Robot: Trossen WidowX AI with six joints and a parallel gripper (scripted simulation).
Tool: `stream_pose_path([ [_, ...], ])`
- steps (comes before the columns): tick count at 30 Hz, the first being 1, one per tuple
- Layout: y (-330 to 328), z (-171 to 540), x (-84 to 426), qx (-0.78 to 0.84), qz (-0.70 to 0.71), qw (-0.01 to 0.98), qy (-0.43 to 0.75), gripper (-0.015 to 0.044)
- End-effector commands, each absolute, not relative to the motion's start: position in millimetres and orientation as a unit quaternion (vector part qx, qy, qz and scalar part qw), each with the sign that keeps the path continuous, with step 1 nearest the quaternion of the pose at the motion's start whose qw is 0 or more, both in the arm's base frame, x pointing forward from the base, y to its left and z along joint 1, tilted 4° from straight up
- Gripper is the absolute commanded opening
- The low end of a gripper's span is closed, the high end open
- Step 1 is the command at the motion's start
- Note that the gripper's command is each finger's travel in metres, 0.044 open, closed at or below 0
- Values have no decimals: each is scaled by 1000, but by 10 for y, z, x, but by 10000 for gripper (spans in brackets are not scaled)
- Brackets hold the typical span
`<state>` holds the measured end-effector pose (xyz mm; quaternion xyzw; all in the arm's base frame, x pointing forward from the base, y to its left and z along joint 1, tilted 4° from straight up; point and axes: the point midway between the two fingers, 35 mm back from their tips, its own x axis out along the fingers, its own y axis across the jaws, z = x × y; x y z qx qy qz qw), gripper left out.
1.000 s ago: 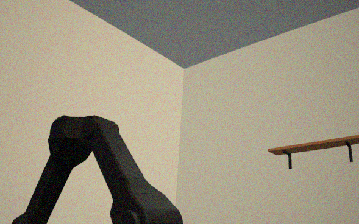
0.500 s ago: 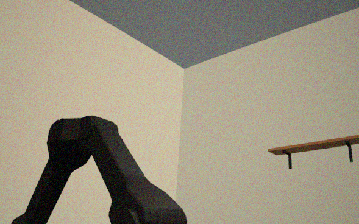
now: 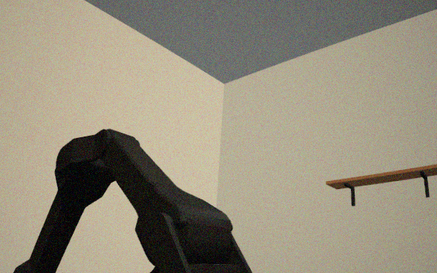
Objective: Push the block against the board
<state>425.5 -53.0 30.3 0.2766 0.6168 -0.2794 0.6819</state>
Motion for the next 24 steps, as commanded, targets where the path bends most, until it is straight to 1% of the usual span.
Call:
stream_pose_path([
  [1,-522,476,4266,279,-276,687,611,0],
  [4,-512,474,4256,279,-276,687,611,0],
  [9,-343,441,4073,280,-276,687,612,0],
  [11,-343,410,4078,280,-276,686,612,0],
  [15,-355,-73,4133,281,-278,686,611,0],
  [24,-342,-104,4124,281,-278,686,611,0],
])
